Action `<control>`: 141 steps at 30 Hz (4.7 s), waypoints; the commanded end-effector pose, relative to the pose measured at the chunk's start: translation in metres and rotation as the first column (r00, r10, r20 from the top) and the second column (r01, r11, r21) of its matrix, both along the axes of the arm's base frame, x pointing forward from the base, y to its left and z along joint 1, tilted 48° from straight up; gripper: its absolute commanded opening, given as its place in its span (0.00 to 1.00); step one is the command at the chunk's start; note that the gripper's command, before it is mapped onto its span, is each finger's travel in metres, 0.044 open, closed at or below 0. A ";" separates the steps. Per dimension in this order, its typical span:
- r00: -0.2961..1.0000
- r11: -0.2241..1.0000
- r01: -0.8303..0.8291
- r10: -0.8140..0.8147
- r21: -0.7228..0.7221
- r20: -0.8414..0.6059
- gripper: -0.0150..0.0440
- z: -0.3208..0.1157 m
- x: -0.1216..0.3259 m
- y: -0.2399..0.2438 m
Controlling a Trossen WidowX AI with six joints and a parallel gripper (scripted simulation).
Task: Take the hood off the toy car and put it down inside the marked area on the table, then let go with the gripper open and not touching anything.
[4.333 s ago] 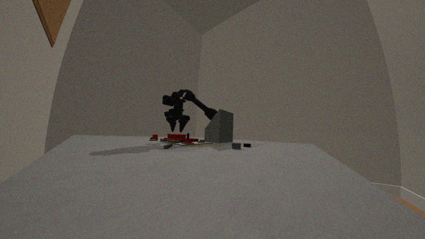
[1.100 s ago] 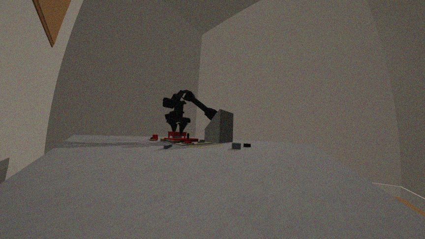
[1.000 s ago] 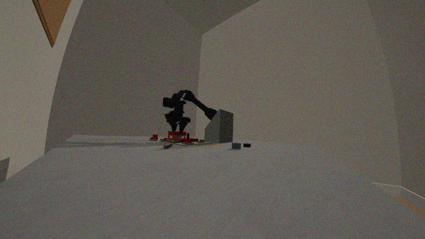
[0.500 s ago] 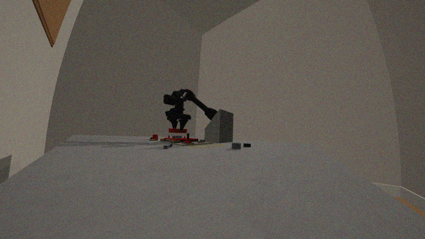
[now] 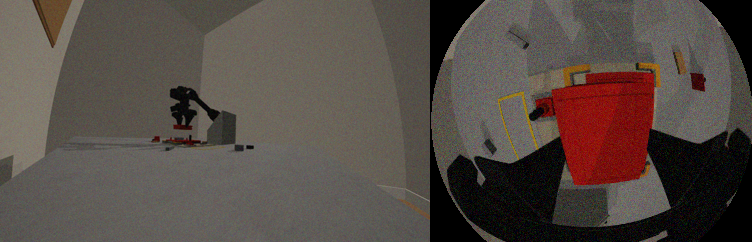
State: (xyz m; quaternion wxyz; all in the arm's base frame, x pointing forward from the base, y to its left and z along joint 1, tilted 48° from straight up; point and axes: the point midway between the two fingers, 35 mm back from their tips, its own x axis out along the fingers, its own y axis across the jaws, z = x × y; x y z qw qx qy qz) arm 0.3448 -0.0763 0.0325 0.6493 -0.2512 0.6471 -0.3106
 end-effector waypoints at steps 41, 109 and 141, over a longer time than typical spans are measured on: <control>1.000 1.000 0.008 -0.008 0.003 0.013 0.25 -0.140 -0.031 0.123; 1.000 1.000 0.008 -0.008 -0.002 0.012 0.25 -0.183 -0.034 0.075; 1.000 1.000 0.008 -0.008 -0.002 0.012 0.25 -0.193 -0.035 0.065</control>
